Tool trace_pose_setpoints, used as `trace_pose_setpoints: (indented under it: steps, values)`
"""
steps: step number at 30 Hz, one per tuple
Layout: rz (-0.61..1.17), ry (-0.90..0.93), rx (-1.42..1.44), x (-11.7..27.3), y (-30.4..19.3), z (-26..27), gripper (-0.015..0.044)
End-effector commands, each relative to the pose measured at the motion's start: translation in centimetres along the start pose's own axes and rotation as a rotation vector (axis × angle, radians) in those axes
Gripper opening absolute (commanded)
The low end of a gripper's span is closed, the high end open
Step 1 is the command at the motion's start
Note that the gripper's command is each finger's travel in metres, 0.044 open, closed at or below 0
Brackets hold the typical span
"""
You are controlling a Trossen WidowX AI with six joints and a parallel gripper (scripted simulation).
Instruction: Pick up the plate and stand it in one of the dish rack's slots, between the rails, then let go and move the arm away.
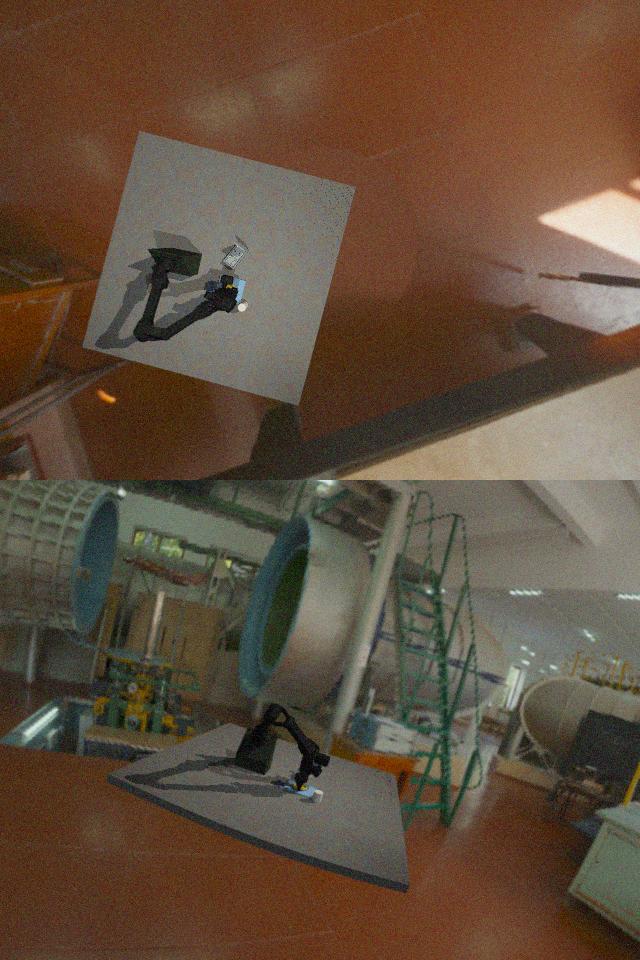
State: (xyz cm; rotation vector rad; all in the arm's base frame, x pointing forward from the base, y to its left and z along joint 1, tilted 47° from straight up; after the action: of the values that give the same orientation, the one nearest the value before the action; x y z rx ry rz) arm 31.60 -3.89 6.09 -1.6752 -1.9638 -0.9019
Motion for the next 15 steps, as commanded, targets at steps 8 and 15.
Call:
trace_pose_setpoints:
  steps: [8,15]
  values:
    - [0.004,0.004,0.005,-0.30,-0.15,0.05,0.0382]
    - [0.004,0.004,0.005,-0.30,-0.15,0.05,0.0335]
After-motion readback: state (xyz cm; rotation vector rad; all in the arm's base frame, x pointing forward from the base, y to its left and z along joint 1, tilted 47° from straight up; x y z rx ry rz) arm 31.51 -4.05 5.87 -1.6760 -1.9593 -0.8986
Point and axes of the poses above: the point midway between the two fingers, 35 mm back from their tips, its own x axis back along the fingers, its own z axis across the jaws, y = z × x, the point moved 6 cm from there along x, back along the fingers, and after that the axes turned 14 degrees about -x, right-handed, at the moved point
